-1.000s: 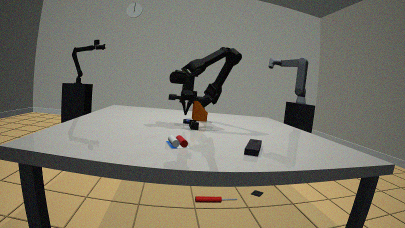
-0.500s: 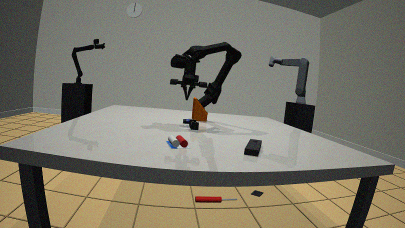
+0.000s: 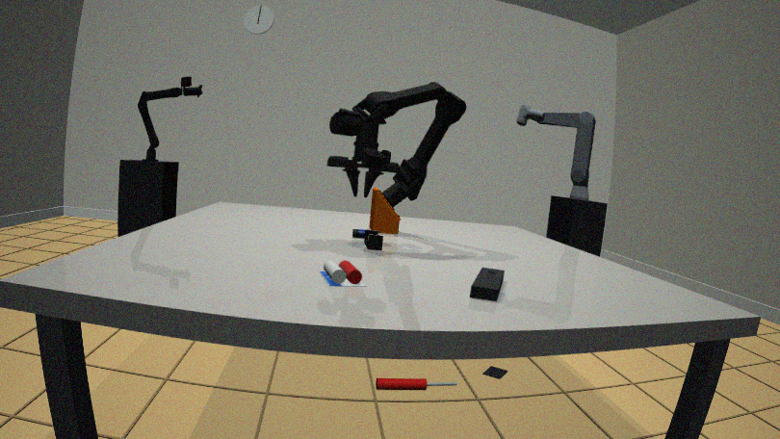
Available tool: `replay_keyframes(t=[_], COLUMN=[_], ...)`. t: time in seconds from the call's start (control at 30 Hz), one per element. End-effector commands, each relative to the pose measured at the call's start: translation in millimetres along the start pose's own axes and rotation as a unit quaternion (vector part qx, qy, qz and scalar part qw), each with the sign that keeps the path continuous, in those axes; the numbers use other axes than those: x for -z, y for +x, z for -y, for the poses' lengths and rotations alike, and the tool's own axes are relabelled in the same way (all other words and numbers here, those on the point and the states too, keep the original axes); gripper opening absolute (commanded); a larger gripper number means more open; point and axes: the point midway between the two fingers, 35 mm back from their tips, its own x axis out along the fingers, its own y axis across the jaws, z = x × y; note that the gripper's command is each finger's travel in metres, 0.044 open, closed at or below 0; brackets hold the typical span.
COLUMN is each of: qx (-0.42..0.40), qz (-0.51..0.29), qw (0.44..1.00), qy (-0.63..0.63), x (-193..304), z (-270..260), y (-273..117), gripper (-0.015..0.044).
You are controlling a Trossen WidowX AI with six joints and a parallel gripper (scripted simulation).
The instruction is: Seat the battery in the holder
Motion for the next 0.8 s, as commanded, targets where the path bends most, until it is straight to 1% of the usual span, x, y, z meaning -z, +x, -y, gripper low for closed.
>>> replay_keyframes(t=[0.0,0.03,0.13,0.23,0.3,0.77], qx=[-0.004,-0.004,-0.005,-0.006,-0.007,-0.007], qz=[0.000,0.001,0.001,0.002,0.003,0.003], qw=[0.983,0.972,0.921,0.847,0.809,0.804], qy=[-0.185,-0.237,-0.389,-0.531,-0.588,-0.595], x=[-3,-3,-4,-4,-3,-4], z=[-7,-9,-14,-20,-22,-23], y=[18,23,37,50,56,57], gripper=[0.0210,0.0236,0.0238,0.0238,0.0238,0.0238])
